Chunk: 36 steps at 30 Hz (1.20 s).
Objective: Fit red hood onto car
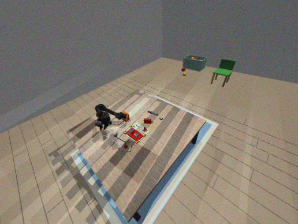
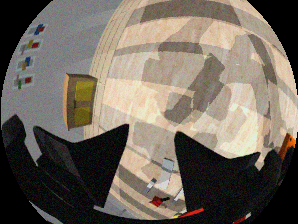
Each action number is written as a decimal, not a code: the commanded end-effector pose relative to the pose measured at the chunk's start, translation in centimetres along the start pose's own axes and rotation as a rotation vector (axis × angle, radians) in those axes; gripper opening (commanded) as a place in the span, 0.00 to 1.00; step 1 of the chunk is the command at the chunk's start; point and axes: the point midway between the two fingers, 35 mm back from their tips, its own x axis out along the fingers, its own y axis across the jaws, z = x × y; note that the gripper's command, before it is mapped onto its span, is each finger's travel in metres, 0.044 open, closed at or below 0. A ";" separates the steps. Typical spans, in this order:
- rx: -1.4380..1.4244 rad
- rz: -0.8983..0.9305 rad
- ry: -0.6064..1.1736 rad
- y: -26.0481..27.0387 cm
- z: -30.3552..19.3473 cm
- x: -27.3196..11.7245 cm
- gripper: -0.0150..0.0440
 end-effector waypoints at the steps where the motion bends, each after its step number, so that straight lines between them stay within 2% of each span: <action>1: -0.004 -0.001 0.001 0.0 -0.1 0.0 0.58; 8: -0.254 -0.047 0.080 0.0 -3.8 -0.3 0.27; 9: -0.305 -0.054 0.097 -0.1 -4.5 -0.4 0.25; 20: -0.883 -0.098 0.275 -1.4 -13.1 -2.6 0.25; 36: -1.665 -0.091 0.558 -8.5 -22.9 -8.3 0.25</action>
